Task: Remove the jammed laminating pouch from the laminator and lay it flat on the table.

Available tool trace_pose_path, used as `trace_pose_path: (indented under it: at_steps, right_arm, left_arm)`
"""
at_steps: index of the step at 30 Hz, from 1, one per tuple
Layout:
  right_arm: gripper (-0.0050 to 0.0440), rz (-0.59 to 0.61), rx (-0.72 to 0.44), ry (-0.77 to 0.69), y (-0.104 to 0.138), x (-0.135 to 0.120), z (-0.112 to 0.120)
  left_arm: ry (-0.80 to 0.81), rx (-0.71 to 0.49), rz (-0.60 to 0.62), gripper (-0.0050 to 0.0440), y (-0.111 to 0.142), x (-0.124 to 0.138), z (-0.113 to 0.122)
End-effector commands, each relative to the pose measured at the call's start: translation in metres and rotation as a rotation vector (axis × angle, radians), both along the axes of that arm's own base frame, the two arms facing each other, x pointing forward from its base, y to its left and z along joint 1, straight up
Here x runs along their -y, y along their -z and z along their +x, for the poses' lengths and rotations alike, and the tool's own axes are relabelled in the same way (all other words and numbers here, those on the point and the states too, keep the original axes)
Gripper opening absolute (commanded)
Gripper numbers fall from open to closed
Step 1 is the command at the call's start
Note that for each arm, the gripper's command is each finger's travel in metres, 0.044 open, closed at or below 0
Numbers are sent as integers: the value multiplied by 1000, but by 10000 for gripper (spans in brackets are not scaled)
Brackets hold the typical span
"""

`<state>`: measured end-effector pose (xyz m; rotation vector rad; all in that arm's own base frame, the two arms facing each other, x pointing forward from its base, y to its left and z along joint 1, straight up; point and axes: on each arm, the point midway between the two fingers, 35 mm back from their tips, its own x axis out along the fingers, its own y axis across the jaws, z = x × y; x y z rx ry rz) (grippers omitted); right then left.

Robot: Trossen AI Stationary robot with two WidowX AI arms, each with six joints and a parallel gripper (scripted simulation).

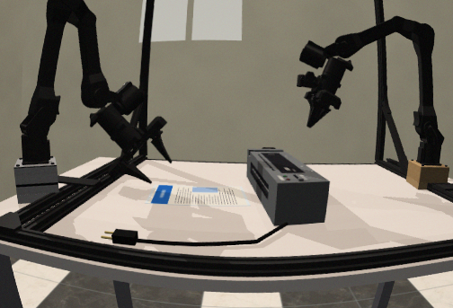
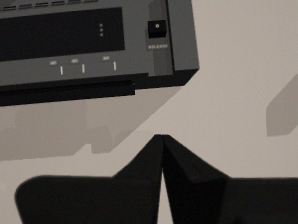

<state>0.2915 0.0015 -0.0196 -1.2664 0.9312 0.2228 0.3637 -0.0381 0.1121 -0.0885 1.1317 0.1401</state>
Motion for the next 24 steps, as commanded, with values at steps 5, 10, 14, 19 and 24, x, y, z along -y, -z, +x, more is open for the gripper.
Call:
trace_pose_path:
  at_steps: [5, 10, 14, 19, 24]
  right_arm:
    - [339, 3, 12, 6, -4, -13, 13]
    - [339, 4, 10, 8, -4, -30, 24]
    - [339, 5, 8, 10, -4, -43, 34]
    - [339, 6, 10, 3, -5, -38, 29]
    - [339, 7, 9, 7, -5, -49, 37]
  left_arm:
    - [0, 26, -4, -50, -9, 0, 3]
    - [0, 26, -4, -50, -9, 0, 3]
    - [0, 26, -4, -50, -9, 0, 3]
    - [0, 26, -4, -50, -9, 0, 3]
    - [0, 26, -4, -50, -9, 0, 3]
